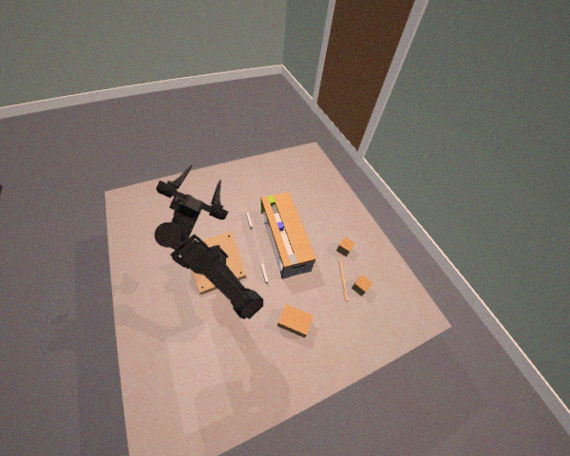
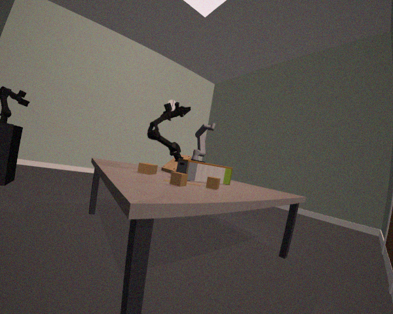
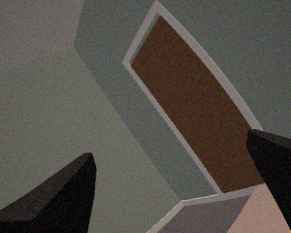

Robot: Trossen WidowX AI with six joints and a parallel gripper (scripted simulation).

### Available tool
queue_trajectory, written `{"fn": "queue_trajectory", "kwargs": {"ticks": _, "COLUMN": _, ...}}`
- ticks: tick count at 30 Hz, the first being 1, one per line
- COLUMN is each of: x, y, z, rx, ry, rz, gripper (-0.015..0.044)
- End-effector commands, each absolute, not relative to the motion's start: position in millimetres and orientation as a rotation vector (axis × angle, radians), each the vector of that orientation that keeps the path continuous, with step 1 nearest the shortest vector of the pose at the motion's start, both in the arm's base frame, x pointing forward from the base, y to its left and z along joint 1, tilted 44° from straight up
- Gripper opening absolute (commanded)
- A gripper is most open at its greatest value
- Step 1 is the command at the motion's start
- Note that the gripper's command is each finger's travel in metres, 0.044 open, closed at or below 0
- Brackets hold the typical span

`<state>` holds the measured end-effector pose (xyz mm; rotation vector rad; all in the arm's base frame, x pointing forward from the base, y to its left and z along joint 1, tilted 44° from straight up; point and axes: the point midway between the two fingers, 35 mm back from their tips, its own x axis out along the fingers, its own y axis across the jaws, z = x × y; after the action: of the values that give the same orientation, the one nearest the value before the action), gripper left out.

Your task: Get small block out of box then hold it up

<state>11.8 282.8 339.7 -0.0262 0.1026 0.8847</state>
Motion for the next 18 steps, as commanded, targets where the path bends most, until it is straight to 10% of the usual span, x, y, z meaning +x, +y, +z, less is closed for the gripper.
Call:
{"fn": "queue_trajectory", "kwargs": {"ticks": 1, "x": 47, "y": 299, "z": 313, "rx": 0.023, "ry": 0.218, "rz": 0.765, "gripper": 0.0400}}
{"fn": "queue_trajectory", "kwargs": {"ticks": 18, "x": 243, "y": 219, "z": 143, "rx": 0.488, "ry": 0.773, "rz": -0.252, "gripper": 0.0400}}
